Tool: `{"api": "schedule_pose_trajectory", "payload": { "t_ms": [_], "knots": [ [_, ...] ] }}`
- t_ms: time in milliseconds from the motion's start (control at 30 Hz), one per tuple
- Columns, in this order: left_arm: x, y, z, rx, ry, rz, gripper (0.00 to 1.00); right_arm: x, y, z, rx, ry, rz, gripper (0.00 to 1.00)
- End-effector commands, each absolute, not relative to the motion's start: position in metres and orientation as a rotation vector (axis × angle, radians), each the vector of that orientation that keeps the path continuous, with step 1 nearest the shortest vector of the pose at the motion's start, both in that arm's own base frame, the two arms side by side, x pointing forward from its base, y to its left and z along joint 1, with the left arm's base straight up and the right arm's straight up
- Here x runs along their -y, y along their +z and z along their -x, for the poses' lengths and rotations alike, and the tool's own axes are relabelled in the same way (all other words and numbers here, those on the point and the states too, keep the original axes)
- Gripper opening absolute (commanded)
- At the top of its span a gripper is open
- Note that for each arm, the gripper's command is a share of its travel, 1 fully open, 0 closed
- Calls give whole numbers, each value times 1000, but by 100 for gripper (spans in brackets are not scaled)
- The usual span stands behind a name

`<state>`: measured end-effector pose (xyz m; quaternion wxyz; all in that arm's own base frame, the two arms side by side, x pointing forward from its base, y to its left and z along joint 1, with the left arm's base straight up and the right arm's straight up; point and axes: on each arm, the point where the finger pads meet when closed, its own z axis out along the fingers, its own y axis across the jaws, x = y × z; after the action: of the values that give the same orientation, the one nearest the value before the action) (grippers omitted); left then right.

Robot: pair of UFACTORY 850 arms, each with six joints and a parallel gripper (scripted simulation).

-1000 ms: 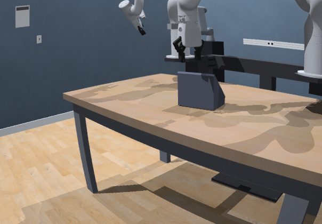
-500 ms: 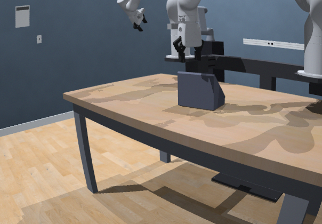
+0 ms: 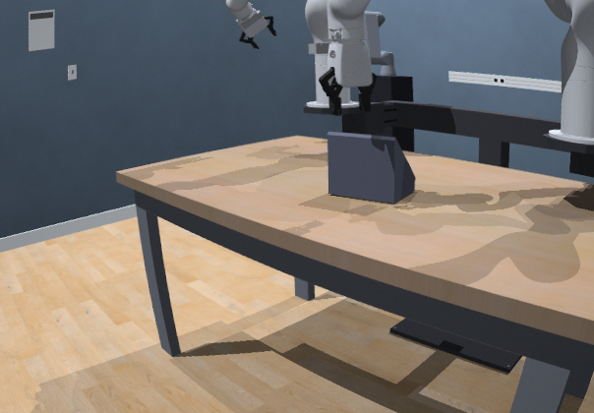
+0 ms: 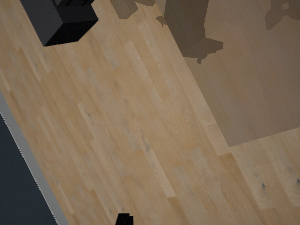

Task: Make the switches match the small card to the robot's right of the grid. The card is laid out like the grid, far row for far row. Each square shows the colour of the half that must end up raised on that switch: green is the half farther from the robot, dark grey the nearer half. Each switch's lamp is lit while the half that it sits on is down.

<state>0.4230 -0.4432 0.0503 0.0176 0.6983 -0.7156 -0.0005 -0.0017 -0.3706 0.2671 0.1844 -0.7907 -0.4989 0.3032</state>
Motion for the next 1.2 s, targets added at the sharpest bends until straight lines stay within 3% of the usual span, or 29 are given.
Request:
{"api": "schedule_pose_trajectory", "payload": {
  "t_ms": [0,600,1167],
  "knots": [
    [444,51,-424,2223,2,-2170,100,372,281,4,1133,858,2455,100],
    [444,51,-424,2223,2,-2170,100,376,331,7,37,724,2931,100],
    [444,51,-424,2223,2,-2170,100,381,379,4,-961,488,2927,100]
  ]
}}
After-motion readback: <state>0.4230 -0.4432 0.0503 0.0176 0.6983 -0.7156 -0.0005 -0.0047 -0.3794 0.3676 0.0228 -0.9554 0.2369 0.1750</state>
